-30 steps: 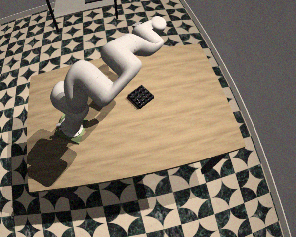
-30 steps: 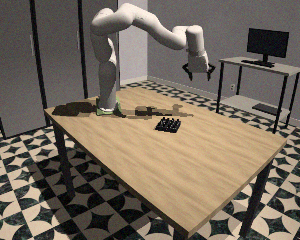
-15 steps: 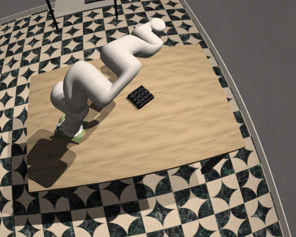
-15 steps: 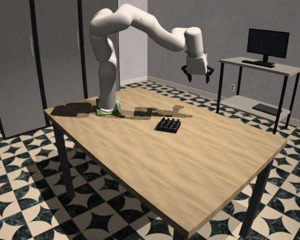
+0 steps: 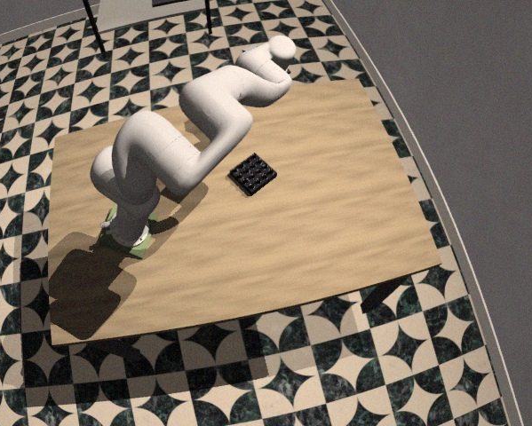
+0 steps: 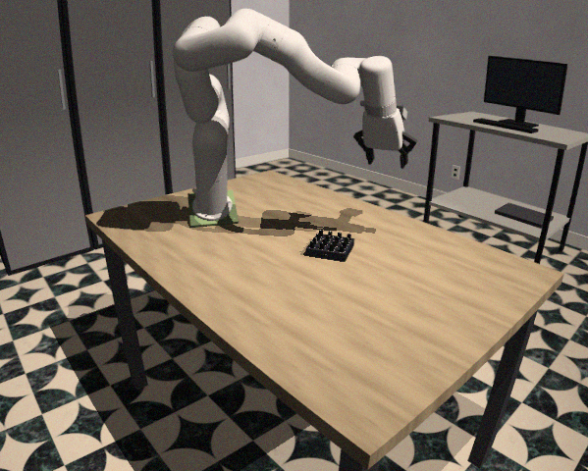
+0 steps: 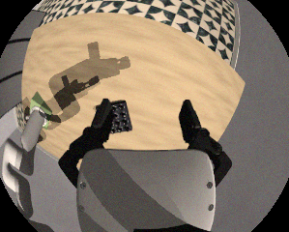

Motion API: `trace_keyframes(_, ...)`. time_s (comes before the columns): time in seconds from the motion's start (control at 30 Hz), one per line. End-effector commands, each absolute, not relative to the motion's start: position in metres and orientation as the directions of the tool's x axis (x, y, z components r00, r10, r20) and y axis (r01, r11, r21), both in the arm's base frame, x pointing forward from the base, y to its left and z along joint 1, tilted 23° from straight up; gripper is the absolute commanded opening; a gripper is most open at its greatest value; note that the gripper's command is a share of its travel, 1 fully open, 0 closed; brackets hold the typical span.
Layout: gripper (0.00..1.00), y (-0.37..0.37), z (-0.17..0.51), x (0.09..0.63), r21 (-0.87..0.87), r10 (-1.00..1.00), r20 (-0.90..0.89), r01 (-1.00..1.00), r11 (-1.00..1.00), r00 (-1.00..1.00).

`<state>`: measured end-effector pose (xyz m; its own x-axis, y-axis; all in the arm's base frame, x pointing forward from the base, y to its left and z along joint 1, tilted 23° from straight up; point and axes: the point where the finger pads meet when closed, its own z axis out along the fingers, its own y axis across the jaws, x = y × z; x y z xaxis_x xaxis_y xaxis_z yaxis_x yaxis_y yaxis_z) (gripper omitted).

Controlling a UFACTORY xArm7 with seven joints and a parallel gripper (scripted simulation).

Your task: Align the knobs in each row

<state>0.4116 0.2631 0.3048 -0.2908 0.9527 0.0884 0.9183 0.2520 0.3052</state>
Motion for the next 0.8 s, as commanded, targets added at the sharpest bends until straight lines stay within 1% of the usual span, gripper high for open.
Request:
trace_keyframes(0.0, 1.0, 0.264, 0.307, 0.412, 0.309, 0.952, 0.09, 0.917, 0.252, -0.292)
trace_keyframes(0.07, 1.0, 0.254, 0.299, 0.412, 0.305, 0.974, 0.096, 0.937, 0.167, -0.205)
trace_keyframes(0.4, 1.0, 0.254, 0.299, 0.412, 0.305, 0.974, 0.096, 0.937, 0.167, -0.205)
trace_keyframes(0.47, 1.0, 0.244, 0.291, 0.412, 0.302, 0.988, 0.102, 0.95, 0.081, -0.117)
trace_keyframes(0.77, 1.0, 0.244, 0.291, 0.412, 0.302, 0.988, 0.102, 0.95, 0.081, -0.117)
